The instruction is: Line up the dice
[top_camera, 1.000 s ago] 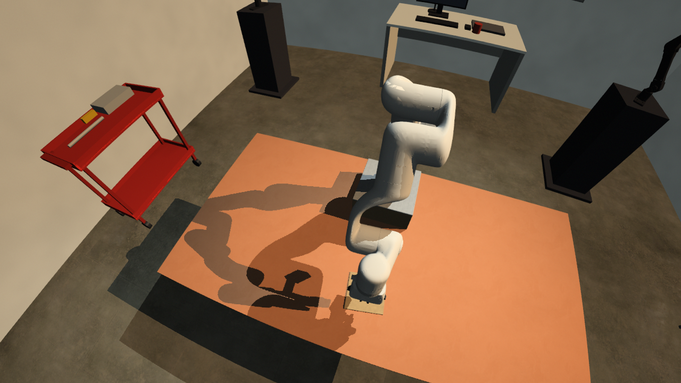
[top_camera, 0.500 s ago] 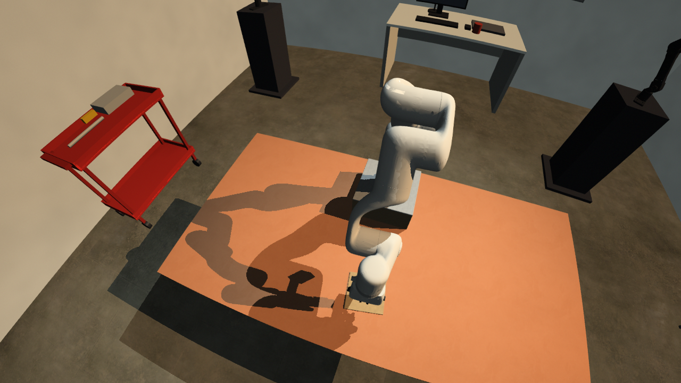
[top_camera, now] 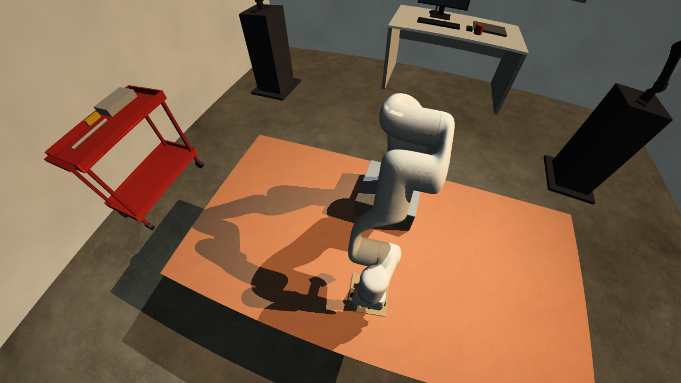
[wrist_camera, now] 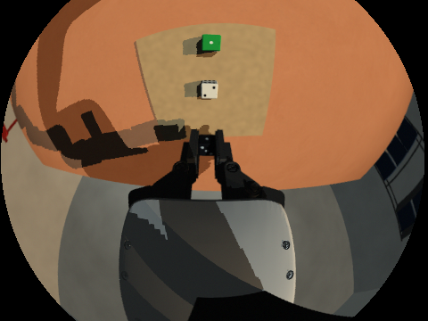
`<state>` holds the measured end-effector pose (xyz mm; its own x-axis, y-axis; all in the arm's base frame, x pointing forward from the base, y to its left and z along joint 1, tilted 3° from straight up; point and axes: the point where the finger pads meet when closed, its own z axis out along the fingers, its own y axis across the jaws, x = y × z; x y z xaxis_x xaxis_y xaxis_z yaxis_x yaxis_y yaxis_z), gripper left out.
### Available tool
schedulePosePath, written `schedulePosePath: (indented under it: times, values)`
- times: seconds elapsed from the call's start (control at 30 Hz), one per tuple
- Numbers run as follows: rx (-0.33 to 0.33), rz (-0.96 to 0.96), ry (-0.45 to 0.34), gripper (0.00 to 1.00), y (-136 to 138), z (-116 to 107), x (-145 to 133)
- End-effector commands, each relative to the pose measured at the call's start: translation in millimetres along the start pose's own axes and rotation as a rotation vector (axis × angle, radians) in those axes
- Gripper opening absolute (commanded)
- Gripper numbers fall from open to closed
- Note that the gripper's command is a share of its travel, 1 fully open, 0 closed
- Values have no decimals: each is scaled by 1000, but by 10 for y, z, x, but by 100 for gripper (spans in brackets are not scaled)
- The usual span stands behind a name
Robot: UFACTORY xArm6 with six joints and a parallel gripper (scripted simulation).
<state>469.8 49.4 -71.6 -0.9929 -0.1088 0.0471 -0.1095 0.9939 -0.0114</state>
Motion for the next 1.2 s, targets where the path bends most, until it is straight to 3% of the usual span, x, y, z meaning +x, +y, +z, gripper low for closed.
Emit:
schedulePosePath:
  times: [0.0,0.23,1.17]
  values:
    - [0,0,-4,11,1,191,-28]
    - [0,0,-4,11,2,282,-29]
    - [0,0,-4,11,2,284,-29]
